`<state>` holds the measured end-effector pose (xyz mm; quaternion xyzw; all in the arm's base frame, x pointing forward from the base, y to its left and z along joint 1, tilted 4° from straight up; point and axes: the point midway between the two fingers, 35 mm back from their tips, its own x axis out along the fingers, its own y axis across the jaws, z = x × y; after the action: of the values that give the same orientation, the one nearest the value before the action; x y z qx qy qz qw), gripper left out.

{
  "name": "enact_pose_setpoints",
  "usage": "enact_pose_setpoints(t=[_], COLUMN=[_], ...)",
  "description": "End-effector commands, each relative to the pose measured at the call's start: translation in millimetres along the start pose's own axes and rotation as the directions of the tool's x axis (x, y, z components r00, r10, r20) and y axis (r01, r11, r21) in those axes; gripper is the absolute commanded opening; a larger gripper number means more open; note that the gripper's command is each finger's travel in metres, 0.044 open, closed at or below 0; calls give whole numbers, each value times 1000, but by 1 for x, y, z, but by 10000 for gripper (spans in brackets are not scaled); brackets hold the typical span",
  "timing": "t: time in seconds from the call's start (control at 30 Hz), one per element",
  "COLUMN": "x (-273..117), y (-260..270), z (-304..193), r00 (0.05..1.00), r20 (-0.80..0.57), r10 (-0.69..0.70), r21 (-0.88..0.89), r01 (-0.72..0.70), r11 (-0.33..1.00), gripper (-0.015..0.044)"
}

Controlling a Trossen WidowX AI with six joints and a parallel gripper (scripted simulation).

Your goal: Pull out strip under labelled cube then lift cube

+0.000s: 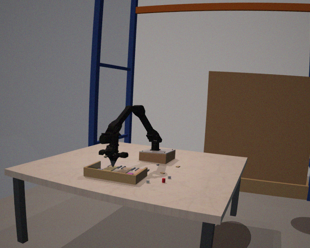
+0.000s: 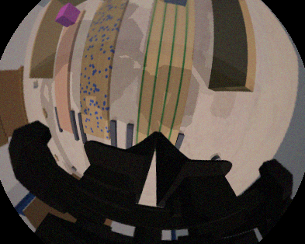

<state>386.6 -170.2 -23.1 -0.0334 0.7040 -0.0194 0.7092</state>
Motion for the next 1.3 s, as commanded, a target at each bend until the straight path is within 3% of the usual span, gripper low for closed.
enact_pose_setpoints(t=[0.0, 1.27], x=[5, 6], y=[0, 1], z=[-13, -71], r00=[1000, 1000], r20=[-22, -27], r10=[6, 6], r21=[0, 0], r01=[-6, -6], r11=[1000, 1000], gripper=[0, 0])
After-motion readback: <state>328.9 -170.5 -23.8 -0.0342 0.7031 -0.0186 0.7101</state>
